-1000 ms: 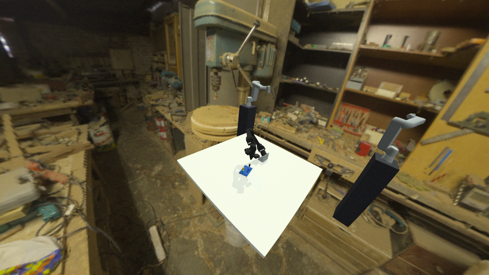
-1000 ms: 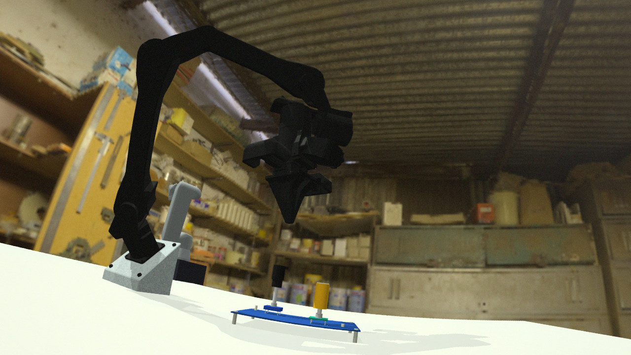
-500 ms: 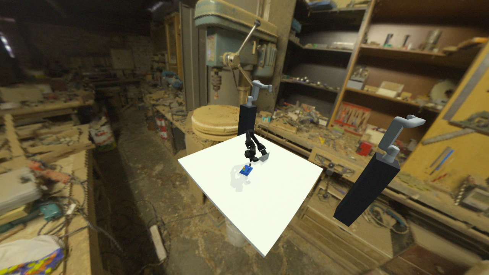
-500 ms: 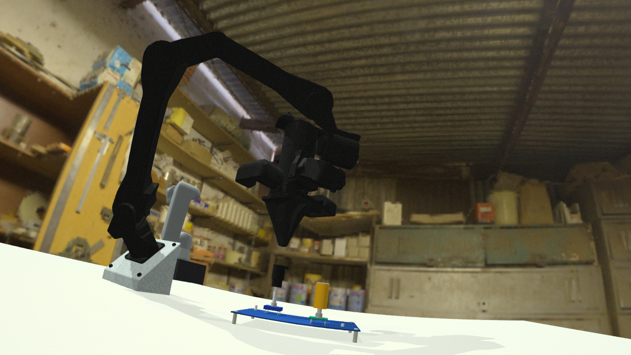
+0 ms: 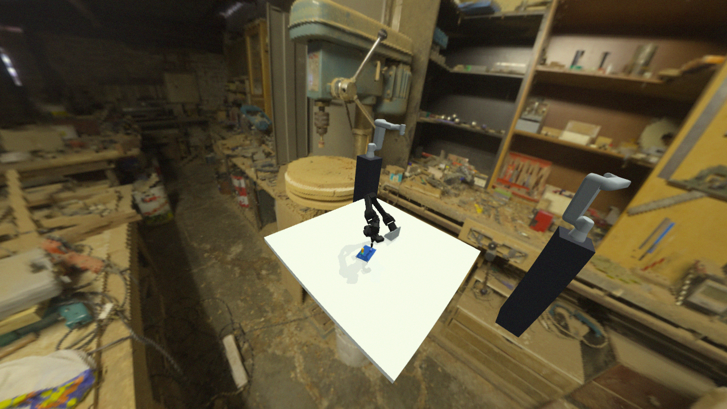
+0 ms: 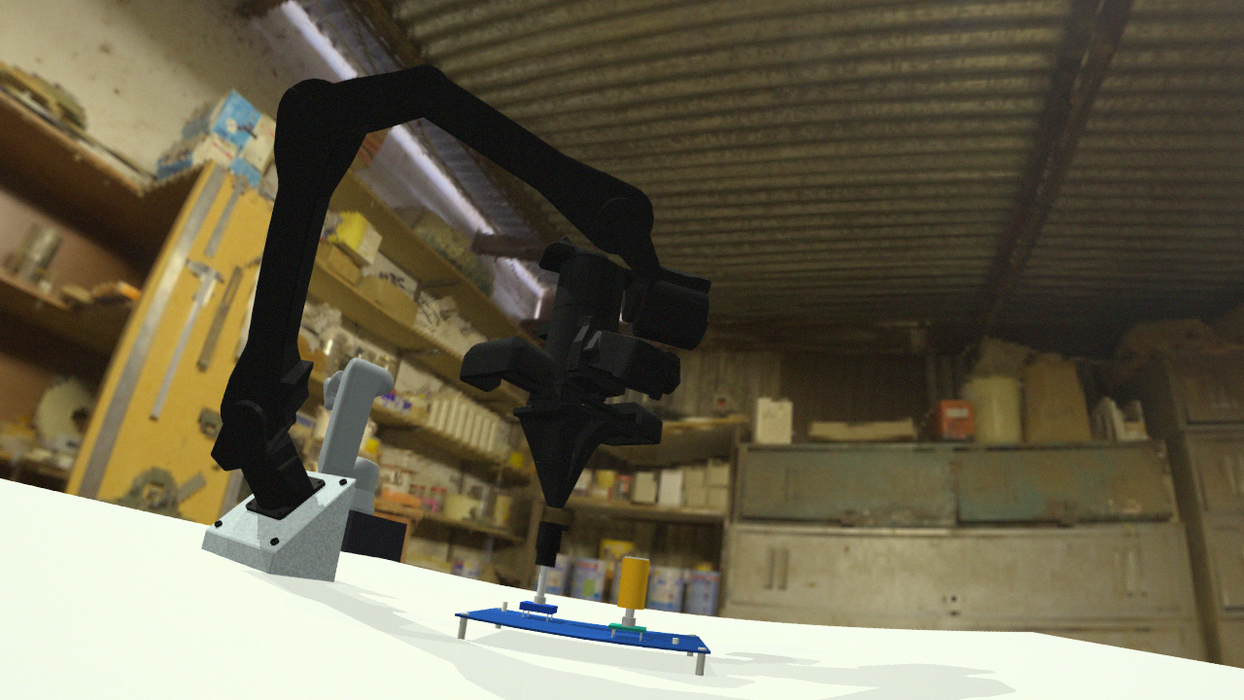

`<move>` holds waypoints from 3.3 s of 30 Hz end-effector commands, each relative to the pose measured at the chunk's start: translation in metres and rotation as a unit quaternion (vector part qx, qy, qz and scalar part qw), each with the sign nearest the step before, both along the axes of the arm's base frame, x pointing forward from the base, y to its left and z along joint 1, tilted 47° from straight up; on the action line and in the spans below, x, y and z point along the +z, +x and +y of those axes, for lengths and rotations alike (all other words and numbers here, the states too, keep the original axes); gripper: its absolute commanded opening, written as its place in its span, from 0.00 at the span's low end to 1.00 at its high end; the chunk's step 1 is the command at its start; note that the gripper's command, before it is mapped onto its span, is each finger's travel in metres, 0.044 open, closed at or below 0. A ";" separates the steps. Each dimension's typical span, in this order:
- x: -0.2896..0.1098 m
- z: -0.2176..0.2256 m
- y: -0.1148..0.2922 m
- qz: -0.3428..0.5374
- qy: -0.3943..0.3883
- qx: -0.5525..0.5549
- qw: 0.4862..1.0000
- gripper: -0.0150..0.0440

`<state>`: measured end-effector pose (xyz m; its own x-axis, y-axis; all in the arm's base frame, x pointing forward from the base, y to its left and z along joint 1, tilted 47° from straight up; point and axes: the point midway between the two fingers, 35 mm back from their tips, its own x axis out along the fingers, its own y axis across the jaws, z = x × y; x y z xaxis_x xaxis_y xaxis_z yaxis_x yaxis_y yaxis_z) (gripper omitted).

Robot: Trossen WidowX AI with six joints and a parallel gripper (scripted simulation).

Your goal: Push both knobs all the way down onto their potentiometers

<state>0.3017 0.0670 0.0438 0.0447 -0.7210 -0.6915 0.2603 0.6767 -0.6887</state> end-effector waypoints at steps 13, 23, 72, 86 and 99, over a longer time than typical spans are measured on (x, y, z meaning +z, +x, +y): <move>-0.005 -0.007 0.000 0.002 -0.002 0.003 1.000 0.25; -0.007 -0.008 0.000 0.002 -0.002 0.003 1.000 0.25; -0.019 -0.021 0.001 0.002 -0.003 0.003 1.000 0.25; -0.023 -0.026 0.001 0.001 -0.003 0.003 1.000 0.25; -0.026 -0.029 0.001 0.001 -0.003 0.003 1.000 0.25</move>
<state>0.3007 0.0466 0.0235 0.0545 -0.7200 -0.6918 0.2454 0.6813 -0.6897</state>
